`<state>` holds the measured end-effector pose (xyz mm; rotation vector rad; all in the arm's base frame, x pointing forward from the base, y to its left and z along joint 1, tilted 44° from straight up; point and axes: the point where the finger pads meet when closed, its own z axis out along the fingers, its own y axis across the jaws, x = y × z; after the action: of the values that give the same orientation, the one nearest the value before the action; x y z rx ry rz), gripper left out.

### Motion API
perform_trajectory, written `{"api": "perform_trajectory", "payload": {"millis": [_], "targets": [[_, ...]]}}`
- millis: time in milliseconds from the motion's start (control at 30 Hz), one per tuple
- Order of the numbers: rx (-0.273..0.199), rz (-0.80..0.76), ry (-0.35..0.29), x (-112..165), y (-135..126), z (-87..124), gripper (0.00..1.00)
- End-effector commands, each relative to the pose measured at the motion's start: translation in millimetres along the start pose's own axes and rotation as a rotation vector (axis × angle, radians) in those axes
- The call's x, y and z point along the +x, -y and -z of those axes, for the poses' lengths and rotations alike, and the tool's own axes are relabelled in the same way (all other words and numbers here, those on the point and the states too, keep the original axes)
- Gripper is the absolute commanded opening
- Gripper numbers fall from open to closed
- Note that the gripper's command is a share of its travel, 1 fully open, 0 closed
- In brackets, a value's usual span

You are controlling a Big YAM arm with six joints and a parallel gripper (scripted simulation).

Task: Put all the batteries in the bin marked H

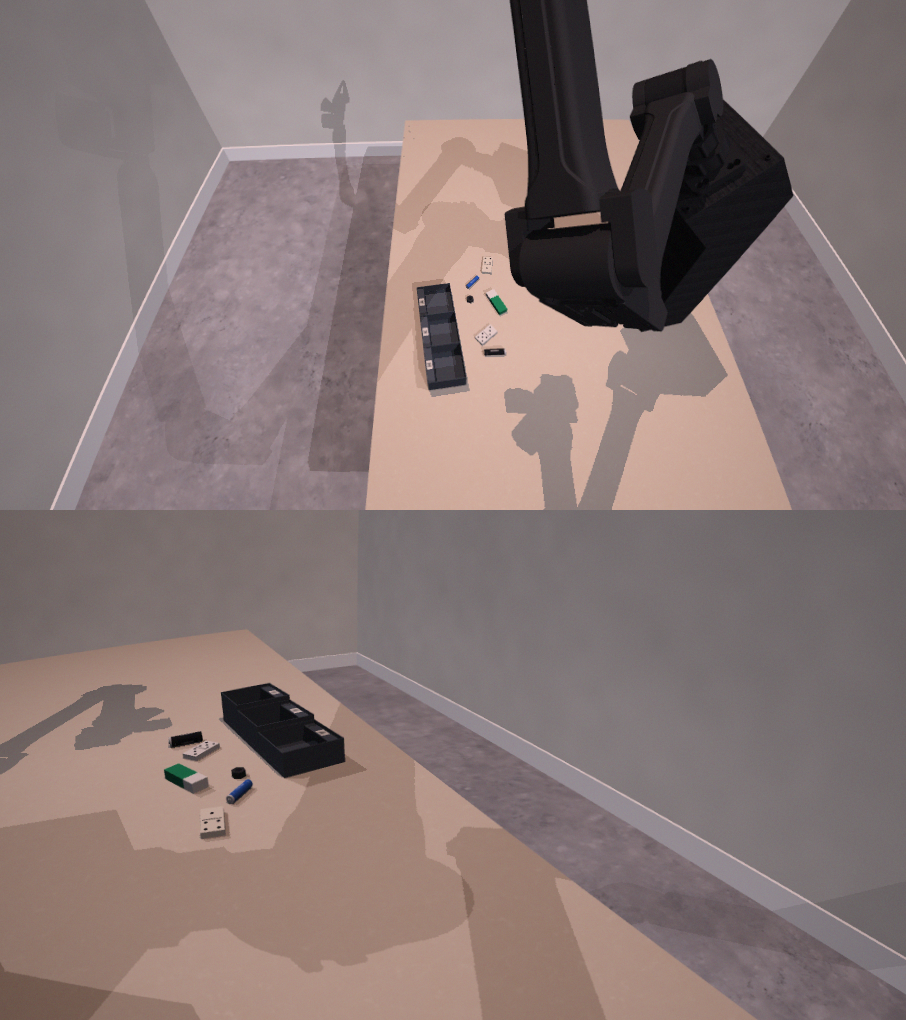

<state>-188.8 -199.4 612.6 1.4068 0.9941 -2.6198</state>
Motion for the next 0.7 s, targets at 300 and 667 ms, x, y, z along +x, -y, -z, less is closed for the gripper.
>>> {"api": "perform_trajectory", "payload": {"millis": [300, 667], "targets": [[-0.008, -0.001, 0.032, 3.5, -50.2, 82.2, 0.09], [-0.02, 0.006, 0.025, 16.1, -101.3, 150.6, 0.09]]}}
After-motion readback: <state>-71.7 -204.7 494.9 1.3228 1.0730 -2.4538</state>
